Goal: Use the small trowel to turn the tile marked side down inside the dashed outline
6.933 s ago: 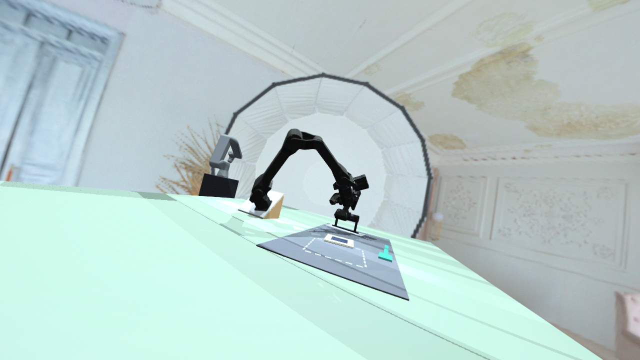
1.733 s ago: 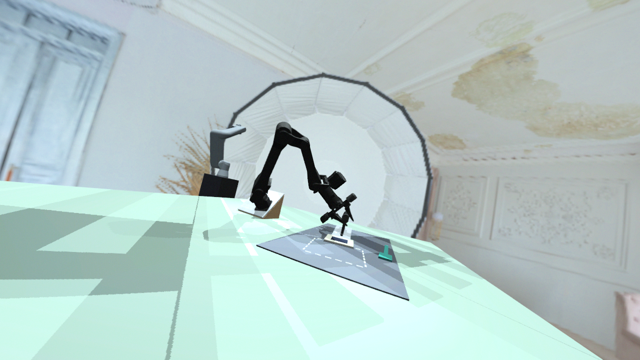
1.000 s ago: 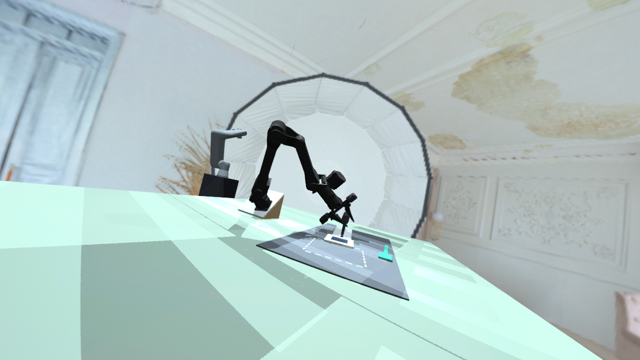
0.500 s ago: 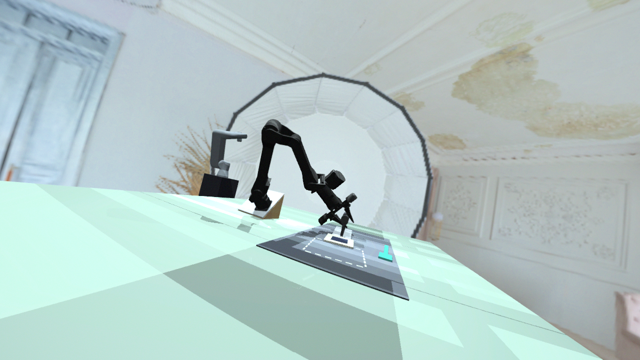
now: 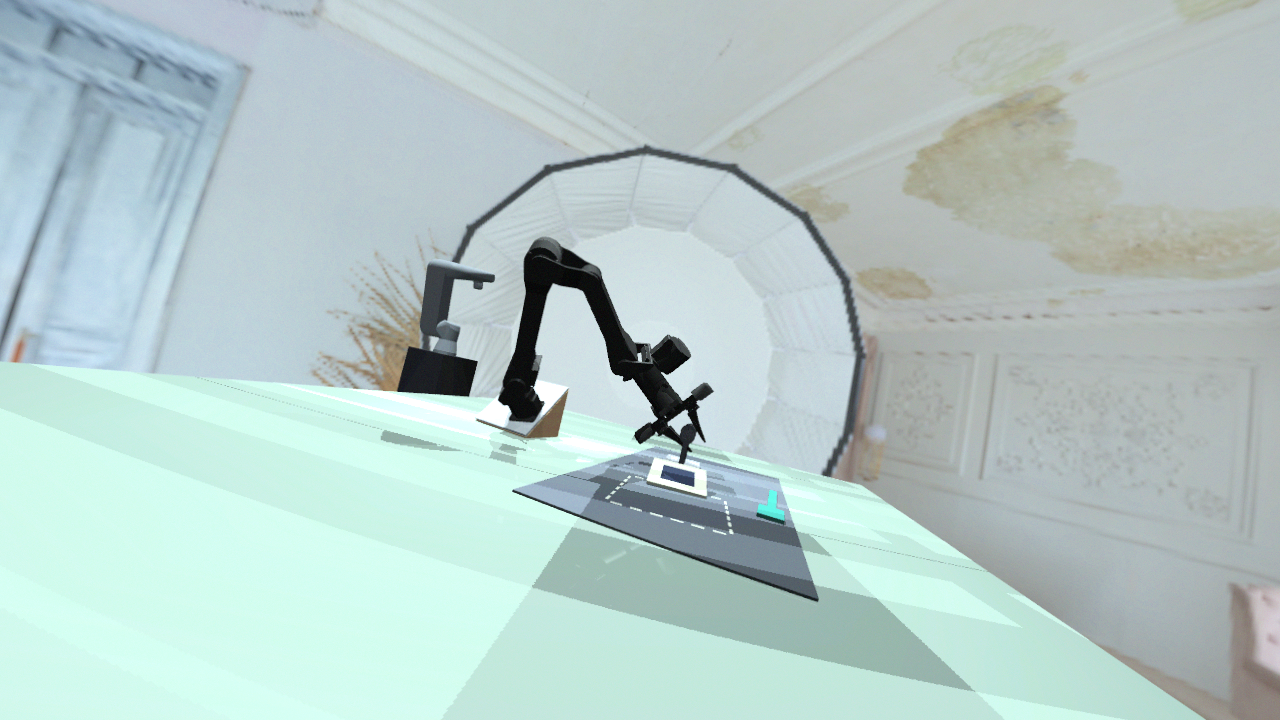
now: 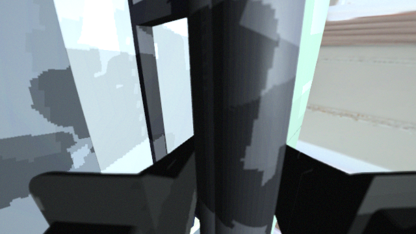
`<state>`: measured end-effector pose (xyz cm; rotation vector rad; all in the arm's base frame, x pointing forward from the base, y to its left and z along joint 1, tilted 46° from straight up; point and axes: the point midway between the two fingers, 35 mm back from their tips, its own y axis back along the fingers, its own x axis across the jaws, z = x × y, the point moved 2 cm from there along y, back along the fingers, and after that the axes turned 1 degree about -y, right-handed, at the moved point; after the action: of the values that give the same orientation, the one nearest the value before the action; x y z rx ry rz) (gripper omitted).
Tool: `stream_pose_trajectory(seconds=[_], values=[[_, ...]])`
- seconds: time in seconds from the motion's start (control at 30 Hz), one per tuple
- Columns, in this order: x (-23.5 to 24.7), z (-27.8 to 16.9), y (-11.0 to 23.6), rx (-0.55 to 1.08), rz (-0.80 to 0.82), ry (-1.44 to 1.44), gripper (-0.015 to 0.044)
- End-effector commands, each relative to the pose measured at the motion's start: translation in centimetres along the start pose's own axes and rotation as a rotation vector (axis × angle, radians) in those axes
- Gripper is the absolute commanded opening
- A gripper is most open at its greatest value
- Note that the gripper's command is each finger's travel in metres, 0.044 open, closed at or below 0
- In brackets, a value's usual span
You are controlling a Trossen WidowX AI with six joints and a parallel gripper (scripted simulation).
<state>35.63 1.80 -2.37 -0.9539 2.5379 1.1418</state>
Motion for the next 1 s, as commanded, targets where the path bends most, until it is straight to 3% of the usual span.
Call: stream_pose_trajectory(seconds=[0.0, 0.97], values=[[-1.7, -0.5, 0.7, 0.009, -0.032, -0.018, 0.0000], [-4.0, -4.3, 2.8, 0.010, -0.032, -0.017, 0.0000]])
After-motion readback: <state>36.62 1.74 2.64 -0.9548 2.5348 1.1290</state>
